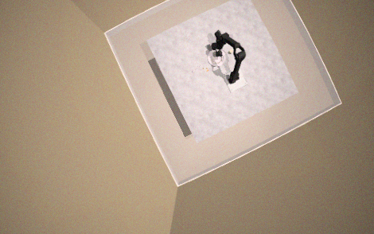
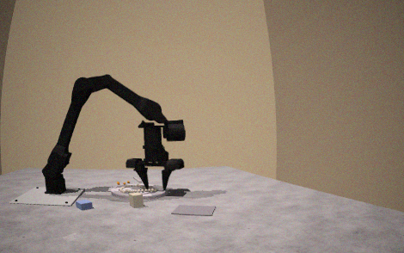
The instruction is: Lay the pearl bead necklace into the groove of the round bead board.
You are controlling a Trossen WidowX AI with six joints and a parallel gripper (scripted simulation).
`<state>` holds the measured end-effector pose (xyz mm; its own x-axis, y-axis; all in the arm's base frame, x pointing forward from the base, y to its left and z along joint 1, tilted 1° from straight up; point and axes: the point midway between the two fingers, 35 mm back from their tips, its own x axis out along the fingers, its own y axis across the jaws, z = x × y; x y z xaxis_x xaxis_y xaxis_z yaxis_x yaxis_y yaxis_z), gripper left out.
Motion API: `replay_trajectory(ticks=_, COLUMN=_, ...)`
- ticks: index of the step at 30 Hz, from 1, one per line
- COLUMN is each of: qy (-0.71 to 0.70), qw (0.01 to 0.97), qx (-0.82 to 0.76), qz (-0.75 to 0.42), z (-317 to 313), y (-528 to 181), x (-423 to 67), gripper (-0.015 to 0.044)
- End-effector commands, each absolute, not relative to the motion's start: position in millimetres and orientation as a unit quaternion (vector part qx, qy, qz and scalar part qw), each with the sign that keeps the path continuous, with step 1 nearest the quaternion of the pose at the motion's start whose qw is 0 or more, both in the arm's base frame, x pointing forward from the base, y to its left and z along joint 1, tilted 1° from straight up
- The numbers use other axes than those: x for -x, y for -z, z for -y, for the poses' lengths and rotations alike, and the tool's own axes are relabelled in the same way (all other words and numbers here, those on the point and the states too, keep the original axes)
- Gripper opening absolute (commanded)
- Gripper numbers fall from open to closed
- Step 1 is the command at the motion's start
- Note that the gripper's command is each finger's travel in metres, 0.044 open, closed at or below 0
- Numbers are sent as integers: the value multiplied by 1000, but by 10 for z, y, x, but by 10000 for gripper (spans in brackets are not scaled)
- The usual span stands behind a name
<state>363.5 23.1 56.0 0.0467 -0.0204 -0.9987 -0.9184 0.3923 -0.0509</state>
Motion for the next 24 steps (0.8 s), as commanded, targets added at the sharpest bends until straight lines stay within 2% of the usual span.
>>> replay_trajectory(ticks=1, qy=-378, qw=595, qx=403, qz=-584, z=-234, y=-583, x=-3616, gripper=394)
replay_trajectory(ticks=3, qy=-376, qw=597, qx=403, qz=-583, z=-231, y=-572, x=-3622, gripper=440)
replay_trajectory(ticks=24, qy=-378, qw=594, qx=403, qz=-584, z=-231, y=-587, x=-3621, gripper=440)
